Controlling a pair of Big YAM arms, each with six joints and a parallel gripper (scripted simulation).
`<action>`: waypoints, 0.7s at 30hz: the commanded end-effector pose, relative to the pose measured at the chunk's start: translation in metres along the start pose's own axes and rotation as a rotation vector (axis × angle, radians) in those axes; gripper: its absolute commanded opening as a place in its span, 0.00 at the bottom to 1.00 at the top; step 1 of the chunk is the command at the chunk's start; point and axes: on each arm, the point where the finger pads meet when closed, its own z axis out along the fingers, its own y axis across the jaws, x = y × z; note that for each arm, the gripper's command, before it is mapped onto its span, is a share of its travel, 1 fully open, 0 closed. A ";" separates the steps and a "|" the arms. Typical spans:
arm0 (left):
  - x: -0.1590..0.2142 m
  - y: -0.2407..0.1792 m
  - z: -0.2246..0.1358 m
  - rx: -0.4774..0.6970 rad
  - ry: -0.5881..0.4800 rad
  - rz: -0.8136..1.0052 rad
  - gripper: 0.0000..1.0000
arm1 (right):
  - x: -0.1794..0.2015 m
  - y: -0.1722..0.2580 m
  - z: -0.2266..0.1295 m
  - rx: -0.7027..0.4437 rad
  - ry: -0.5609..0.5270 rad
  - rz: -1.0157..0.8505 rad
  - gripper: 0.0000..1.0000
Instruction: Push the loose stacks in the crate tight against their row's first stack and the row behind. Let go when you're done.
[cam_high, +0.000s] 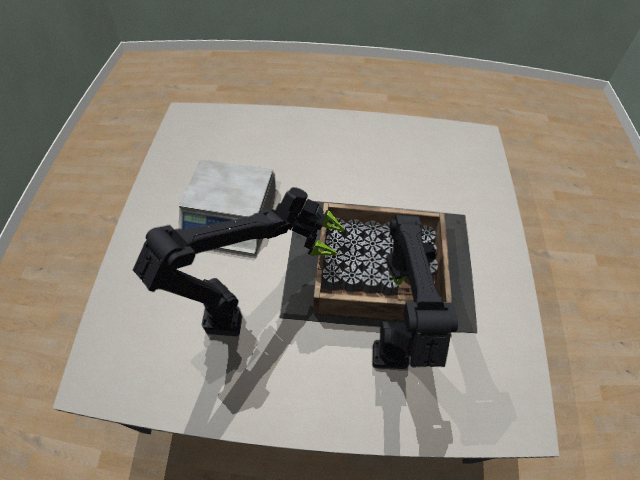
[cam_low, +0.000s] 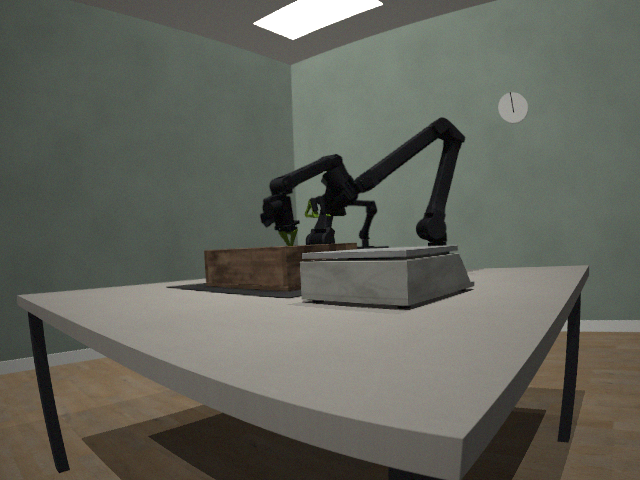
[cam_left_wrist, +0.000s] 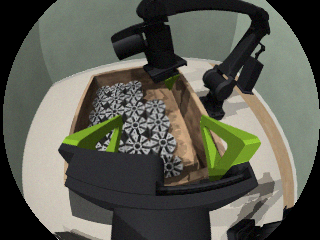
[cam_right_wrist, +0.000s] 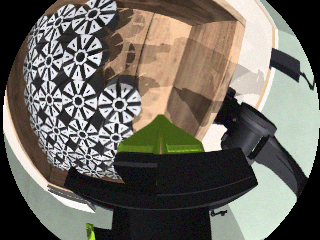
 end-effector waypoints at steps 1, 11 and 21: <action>-0.037 0.019 -0.002 -0.023 -0.038 0.084 1.00 | -0.004 0.011 -0.021 -0.013 0.027 0.047 0.00; -0.037 0.019 -0.002 -0.023 -0.038 0.084 1.00 | 0.004 0.005 -0.008 0.017 0.027 0.034 0.00; -0.037 0.019 -0.002 -0.023 -0.038 0.084 1.00 | 0.003 -0.001 0.018 0.033 0.030 0.033 0.00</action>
